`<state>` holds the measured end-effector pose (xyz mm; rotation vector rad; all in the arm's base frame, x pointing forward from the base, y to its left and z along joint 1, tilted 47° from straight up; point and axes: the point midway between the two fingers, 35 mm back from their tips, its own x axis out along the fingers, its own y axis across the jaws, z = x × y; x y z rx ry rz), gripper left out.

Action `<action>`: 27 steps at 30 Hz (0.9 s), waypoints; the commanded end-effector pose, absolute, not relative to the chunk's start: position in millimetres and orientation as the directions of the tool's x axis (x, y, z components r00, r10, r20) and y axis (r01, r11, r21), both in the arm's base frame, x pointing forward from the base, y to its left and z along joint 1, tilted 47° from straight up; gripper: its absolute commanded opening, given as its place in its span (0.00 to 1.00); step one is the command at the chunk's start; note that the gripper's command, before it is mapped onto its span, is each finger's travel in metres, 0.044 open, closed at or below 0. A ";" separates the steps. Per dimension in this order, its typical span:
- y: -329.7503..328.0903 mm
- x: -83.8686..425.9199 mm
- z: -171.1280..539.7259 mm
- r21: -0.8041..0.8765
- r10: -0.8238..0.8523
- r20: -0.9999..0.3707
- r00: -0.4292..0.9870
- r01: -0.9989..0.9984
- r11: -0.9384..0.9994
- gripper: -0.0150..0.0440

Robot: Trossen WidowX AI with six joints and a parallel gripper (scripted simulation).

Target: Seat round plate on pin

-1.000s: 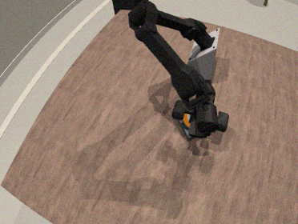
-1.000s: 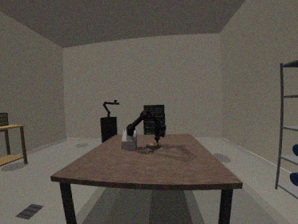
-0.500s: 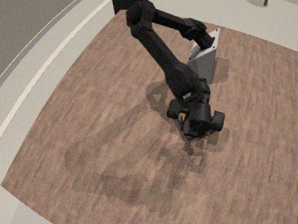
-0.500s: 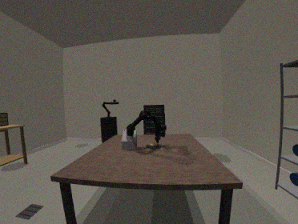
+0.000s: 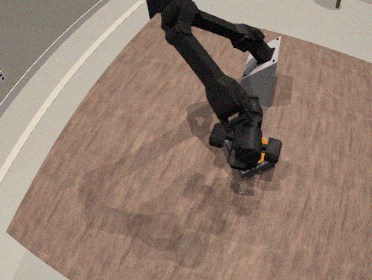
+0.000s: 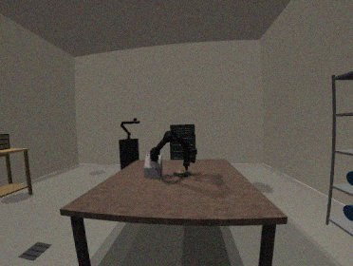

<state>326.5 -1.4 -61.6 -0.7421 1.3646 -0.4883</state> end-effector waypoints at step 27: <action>-3.1 316.5 -39.6 -0.724 -0.708 -0.689 0.153 -0.107 0.682 0.25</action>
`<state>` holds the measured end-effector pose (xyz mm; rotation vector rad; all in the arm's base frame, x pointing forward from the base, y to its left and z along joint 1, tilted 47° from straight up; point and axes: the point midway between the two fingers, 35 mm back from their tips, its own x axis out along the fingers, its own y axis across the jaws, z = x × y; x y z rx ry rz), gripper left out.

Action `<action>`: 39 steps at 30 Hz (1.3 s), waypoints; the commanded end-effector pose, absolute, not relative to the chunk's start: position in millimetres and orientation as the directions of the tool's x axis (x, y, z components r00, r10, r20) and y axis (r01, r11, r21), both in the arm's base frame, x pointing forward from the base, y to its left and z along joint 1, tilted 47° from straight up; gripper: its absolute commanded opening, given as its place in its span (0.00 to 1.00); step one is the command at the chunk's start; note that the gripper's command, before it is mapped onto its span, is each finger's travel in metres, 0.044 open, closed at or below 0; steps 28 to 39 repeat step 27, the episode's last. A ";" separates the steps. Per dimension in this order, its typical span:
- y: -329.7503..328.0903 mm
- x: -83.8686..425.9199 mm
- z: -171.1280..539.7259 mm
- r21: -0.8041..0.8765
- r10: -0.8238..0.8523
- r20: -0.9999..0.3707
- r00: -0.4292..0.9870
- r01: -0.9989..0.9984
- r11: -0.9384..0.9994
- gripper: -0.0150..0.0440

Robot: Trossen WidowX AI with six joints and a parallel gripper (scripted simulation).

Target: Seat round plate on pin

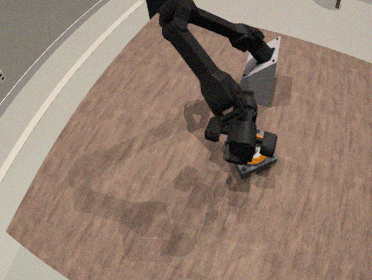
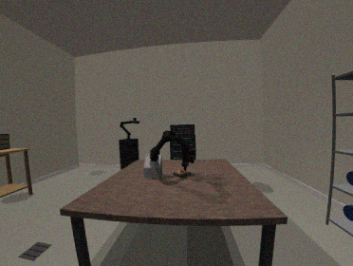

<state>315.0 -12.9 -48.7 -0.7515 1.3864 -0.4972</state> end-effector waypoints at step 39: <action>10.9 305.2 -29.2 -0.727 -0.712 -0.686 0.150 -0.118 0.676 0.25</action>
